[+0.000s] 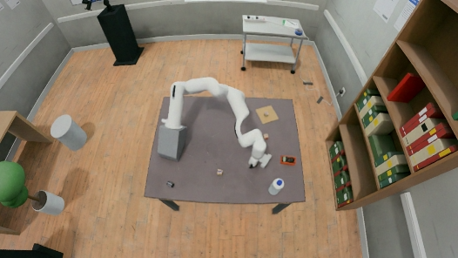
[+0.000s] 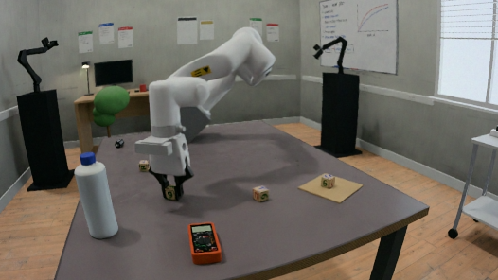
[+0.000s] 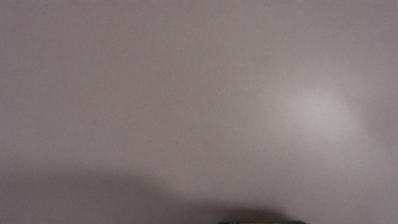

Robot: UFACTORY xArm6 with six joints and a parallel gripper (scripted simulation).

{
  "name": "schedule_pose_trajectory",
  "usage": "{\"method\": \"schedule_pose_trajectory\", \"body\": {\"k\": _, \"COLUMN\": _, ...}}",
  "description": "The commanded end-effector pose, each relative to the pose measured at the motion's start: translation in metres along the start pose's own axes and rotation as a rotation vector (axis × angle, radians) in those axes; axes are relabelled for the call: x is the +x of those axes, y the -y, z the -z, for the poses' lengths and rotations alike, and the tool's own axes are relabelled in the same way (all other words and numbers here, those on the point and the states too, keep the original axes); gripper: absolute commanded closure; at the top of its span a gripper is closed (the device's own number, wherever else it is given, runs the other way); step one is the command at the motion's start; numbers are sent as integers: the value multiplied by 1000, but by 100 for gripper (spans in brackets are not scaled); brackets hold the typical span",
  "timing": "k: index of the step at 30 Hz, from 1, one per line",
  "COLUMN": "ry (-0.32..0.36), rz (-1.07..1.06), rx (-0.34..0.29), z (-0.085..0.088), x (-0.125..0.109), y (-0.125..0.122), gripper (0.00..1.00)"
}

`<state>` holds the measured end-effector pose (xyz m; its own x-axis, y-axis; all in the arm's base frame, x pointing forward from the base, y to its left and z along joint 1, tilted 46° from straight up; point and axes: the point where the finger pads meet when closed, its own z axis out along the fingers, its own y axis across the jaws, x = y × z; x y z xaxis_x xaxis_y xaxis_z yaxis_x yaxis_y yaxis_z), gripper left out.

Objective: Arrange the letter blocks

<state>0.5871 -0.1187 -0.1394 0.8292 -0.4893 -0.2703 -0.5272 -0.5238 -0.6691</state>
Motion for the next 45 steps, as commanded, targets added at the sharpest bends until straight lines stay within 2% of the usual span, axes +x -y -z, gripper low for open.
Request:
{"method": "schedule_pose_trajectory", "body": {"k": 1, "ry": -4, "rz": 1, "rx": 0, "z": 2, "x": 1, "y": 1, "gripper": 72}}
{"method": "schedule_pose_trajectory", "body": {"k": 23, "ry": -4, "rz": 1, "rx": 0, "z": 2, "x": 1, "y": 1, "gripper": 72}}
{"method": "schedule_pose_trajectory", "body": {"k": 29, "ry": -4, "rz": 1, "rx": 0, "z": 8, "x": 1, "y": 1, "gripper": 72}}
{"method": "schedule_pose_trajectory", "body": {"k": 33, "ry": -4, "rz": 1, "rx": 0, "z": 28, "x": 1, "y": 0, "gripper": 72}}
{"method": "schedule_pose_trajectory", "body": {"k": 40, "ry": -4, "rz": 1, "rx": 0, "z": 82, "x": 1, "y": 0, "gripper": 72}}
{"method": "schedule_pose_trajectory", "body": {"k": 43, "ry": -4, "rz": 1, "rx": 0, "z": 96, "x": 1, "y": 0, "gripper": 72}}
{"method": "schedule_pose_trajectory", "body": {"k": 45, "ry": -4, "rz": 1, "rx": 0, "z": 99, "x": 1, "y": 0, "gripper": 72}}
